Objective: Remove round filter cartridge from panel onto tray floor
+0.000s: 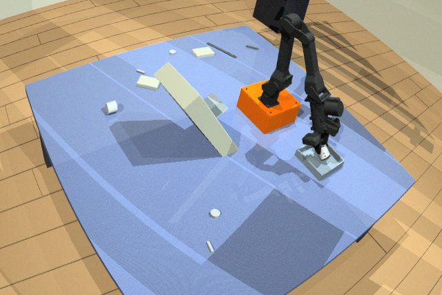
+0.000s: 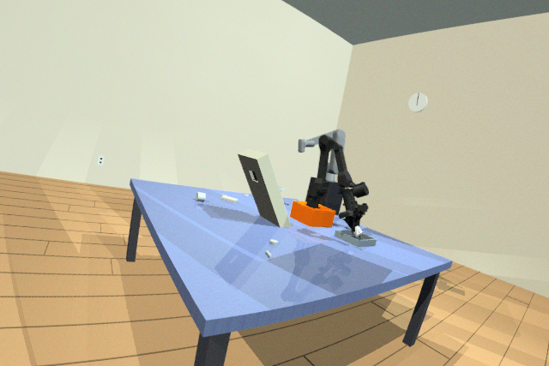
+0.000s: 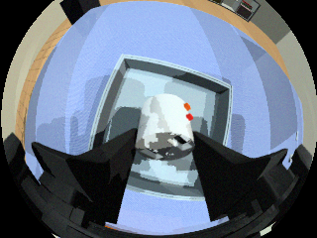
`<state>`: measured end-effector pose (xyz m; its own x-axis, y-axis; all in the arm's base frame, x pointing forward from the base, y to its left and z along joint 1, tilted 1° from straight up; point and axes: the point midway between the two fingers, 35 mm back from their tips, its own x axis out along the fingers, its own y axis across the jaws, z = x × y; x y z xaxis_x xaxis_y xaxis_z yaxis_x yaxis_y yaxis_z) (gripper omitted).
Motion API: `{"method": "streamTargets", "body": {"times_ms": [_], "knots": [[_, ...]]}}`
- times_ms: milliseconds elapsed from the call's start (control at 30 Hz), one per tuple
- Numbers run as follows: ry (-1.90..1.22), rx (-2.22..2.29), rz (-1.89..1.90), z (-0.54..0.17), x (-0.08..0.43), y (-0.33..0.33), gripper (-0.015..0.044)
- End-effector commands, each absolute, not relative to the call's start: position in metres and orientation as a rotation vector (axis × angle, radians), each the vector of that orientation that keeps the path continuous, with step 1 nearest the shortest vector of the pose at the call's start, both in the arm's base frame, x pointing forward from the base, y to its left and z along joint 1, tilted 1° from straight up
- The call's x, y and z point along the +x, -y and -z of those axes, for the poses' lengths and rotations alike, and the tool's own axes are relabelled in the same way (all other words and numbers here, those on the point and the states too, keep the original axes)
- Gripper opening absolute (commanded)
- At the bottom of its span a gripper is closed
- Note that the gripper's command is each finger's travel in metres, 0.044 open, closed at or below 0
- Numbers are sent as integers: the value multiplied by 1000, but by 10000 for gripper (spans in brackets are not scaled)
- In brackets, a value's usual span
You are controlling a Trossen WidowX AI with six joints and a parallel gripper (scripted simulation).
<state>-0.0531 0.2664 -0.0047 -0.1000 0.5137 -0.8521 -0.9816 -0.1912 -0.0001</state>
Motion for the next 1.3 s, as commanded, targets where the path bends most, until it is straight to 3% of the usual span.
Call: {"method": "streamTargets", "body": {"times_ms": [0,200,333,567,1267], "knots": [[-733,-890,-1591,5,-53,-267,289],[-733,-890,-1591,5,-53,-267,440],[-733,-889,-1591,2,-53,-267,440],[-733,-889,-1591,-66,-53,-264,440],[-723,-878,-1597,-55,-54,-270,440]]}}
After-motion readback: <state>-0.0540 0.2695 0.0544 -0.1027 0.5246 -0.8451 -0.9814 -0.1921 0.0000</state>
